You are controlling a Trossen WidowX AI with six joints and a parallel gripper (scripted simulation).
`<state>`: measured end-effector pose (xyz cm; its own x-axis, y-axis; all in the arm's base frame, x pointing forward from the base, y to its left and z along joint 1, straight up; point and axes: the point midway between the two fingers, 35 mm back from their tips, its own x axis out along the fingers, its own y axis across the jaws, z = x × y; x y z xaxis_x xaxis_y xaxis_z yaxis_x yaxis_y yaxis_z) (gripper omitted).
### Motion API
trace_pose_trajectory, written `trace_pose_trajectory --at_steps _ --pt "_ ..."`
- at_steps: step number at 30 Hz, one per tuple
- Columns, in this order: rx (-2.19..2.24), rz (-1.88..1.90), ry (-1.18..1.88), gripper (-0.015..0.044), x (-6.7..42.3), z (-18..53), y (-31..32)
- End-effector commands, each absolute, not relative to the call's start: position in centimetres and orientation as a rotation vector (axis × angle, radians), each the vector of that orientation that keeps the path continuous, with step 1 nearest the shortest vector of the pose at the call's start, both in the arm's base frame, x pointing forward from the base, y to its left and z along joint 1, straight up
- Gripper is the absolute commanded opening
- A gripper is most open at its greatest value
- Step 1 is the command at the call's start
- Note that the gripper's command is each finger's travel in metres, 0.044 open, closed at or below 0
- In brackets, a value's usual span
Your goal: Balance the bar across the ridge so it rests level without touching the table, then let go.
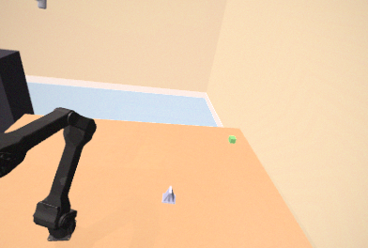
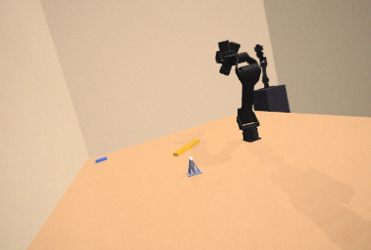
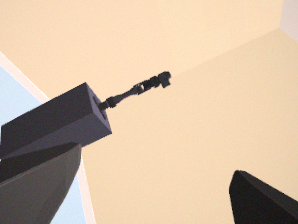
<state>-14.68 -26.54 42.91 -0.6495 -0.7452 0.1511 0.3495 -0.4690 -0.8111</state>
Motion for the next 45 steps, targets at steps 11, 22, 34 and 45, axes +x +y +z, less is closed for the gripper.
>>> trace_pose_trajectory --at_steps 11,22,34,45 --pt "-0.625 -1.838 1.047 0.0315 -9.4 39.6 -31.4" --pt "-0.61 -1.642 1.067 0.0315 -5.2 37.0 -34.1" --pt "-0.571 -1.33 1.122 0.0315 1.5 32.8 -36.3" --pt "-0.541 -1.01 1.177 0.0315 8.6 28.4 -36.6"
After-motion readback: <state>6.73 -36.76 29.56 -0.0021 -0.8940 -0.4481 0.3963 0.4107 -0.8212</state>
